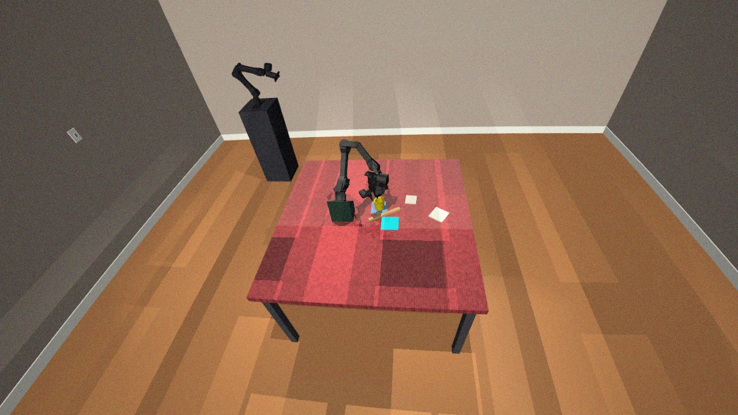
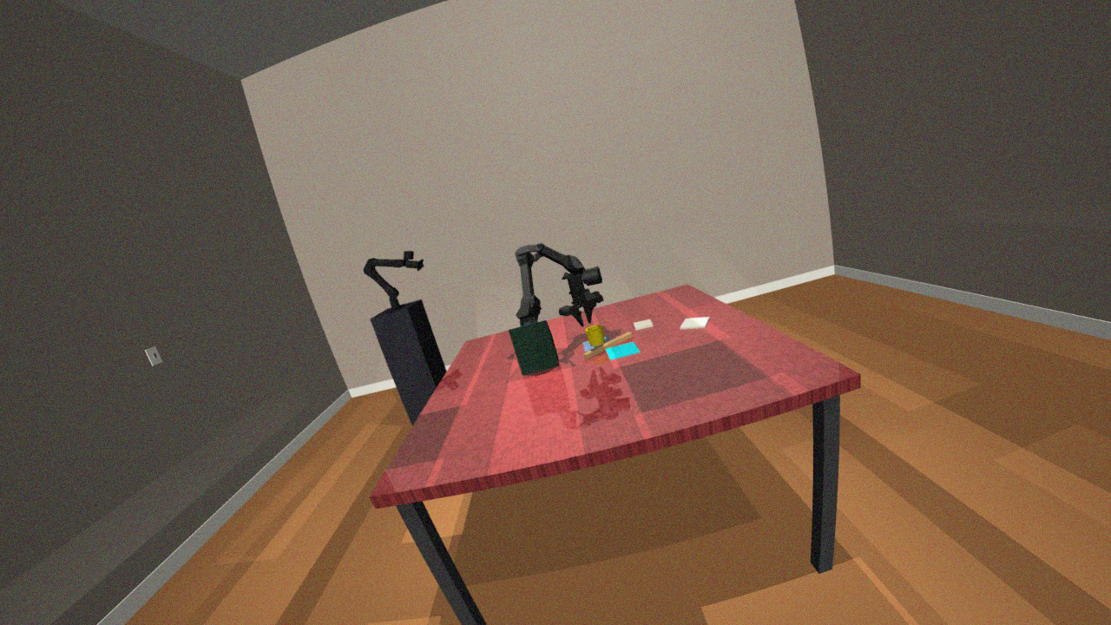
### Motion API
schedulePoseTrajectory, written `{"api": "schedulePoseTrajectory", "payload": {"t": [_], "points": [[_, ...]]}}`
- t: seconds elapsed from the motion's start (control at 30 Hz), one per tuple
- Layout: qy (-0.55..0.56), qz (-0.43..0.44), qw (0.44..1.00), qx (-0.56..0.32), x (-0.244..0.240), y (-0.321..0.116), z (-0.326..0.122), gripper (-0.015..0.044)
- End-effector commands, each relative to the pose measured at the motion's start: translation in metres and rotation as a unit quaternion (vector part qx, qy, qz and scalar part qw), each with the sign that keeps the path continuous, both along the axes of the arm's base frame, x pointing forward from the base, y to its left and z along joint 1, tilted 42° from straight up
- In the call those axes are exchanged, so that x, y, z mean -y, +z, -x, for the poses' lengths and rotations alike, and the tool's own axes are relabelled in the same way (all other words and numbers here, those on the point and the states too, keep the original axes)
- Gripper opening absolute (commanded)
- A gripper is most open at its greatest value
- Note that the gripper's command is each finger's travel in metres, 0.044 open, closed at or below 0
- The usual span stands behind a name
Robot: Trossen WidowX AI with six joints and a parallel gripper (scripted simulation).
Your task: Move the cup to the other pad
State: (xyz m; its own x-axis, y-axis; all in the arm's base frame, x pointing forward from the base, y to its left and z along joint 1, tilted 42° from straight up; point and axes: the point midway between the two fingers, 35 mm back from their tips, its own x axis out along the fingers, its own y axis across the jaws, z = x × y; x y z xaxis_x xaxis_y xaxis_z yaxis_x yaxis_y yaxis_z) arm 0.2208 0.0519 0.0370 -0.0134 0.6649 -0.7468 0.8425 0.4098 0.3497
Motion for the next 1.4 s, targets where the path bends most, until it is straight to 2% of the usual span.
{"api": "schedulePoseTrajectory", "payload": {"t": [0.0, 1.37], "points": [[-0.005, -0.005, 1.0, -0.007, -0.001, 0.0, -0.001, 0.0167], [-0.005, -0.006, 1.0, -0.007, -0.043, -0.047, 0.001, 0.0167]]}}
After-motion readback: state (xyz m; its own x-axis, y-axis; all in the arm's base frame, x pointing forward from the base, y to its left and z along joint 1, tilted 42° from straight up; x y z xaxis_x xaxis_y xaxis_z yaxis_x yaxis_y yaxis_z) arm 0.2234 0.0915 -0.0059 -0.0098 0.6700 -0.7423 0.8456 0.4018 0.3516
